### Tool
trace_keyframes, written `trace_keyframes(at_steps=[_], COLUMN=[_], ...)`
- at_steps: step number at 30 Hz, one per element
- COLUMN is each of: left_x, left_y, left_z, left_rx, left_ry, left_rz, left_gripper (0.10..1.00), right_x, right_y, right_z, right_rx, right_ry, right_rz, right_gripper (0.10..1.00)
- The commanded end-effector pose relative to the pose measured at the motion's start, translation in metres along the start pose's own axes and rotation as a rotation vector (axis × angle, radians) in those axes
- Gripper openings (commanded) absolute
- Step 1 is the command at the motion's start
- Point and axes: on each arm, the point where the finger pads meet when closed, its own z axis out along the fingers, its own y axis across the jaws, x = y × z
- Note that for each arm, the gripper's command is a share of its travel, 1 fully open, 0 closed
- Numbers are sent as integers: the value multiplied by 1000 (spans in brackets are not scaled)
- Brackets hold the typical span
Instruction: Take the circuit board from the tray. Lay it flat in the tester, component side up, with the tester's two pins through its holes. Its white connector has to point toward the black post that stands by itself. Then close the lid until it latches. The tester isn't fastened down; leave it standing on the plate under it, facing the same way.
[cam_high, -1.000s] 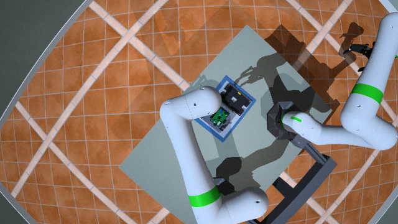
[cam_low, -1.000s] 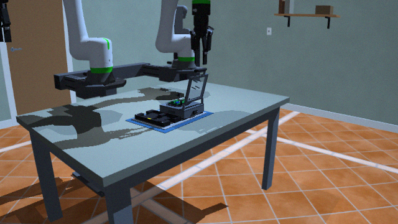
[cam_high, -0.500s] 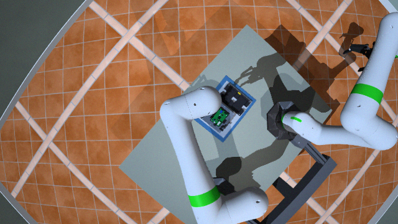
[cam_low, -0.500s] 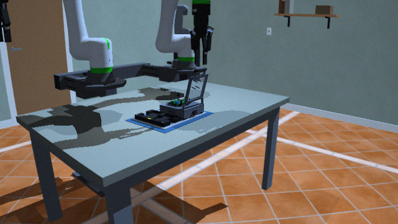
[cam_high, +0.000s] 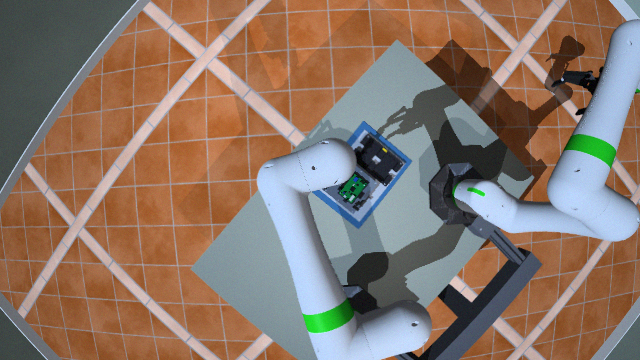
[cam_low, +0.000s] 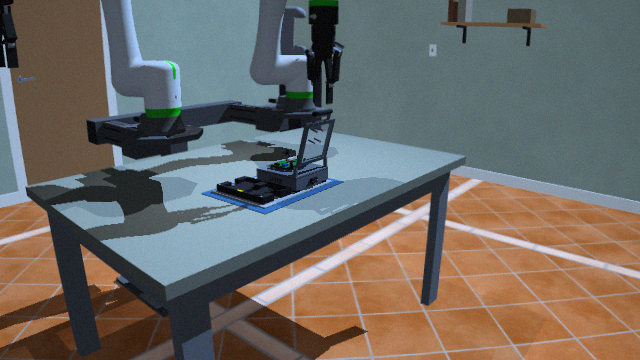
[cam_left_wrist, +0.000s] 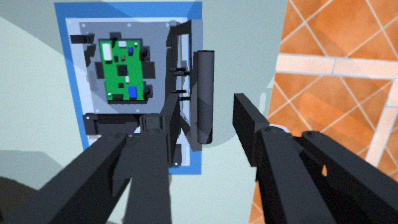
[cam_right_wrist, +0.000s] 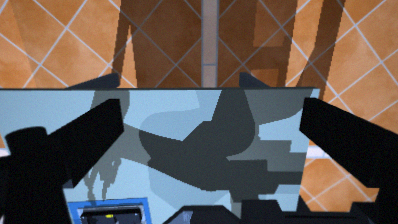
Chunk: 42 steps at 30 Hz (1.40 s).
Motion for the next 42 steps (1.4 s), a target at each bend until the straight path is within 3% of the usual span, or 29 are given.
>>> trace_keyframes(at_steps=[1,22,42], left_x=[0,0,-1], left_y=[0,0,0], left_z=[-1,1,27], left_rx=[-2,-2,-2], left_ry=[-2,-2,-2], left_rz=[0,0,0], left_gripper=[369,369,369], right_x=[0,0,0], right_y=[0,0,0], right_z=[-1,-1,-1], right_rx=[0,0,0], right_ry=[2,2,2], right_rz=[0,0,0], right_gripper=[1000,1000,1000])
